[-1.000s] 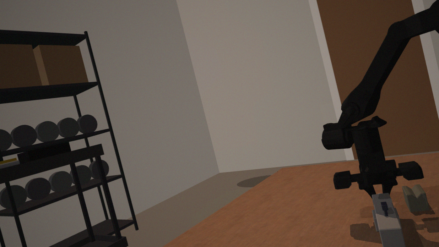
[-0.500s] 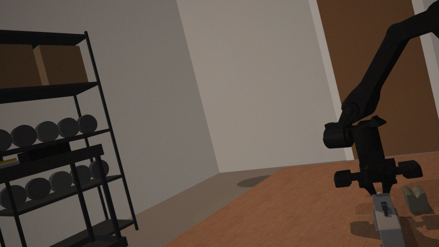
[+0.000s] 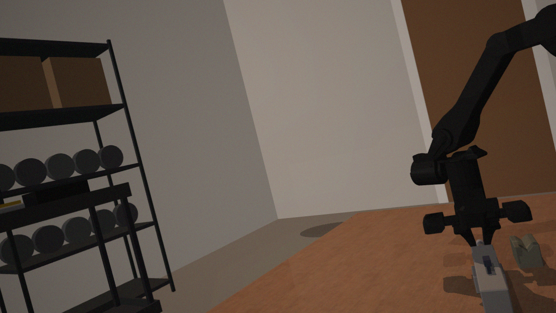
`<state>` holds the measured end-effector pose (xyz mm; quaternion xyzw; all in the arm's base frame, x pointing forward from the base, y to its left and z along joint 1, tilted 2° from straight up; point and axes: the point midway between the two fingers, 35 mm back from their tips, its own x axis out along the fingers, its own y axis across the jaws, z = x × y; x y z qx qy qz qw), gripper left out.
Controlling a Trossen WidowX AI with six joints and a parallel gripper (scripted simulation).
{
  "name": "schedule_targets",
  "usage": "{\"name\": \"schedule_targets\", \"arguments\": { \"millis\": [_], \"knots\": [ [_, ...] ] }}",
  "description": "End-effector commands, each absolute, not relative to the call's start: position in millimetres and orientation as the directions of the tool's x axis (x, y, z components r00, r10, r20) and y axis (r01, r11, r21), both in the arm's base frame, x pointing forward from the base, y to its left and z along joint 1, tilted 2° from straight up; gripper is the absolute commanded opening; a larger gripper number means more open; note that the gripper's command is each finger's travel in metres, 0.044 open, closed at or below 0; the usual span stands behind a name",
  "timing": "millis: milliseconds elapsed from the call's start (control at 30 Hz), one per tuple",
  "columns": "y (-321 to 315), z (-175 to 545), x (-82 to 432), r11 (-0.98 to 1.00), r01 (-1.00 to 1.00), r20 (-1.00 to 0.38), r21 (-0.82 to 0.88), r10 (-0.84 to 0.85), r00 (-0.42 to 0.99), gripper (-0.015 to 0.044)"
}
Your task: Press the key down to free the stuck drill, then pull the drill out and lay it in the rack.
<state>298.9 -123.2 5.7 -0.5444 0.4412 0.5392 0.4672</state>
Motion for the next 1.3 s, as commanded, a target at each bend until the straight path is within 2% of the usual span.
{"name": "schedule_targets", "arguments": {
  "millis": [0, 133, 700, 1267],
  "knots": [
    [-130, 7, 302, -0.175, -0.984, -0.999, -0.035, 0.021, 0.032, 0.0000],
    [-137, 7, 303, -0.175, -0.984, -0.999, -0.035, 0.020, 0.032, 0.0000],
    [-127, 5, 301, -0.175, -0.984, -0.999, -0.035, 0.021, 0.032, 0.0440],
    [-120, 5, 302, -0.175, -0.984, -0.999, -0.036, 0.021, 0.032, 0.0440]
  ]
}}
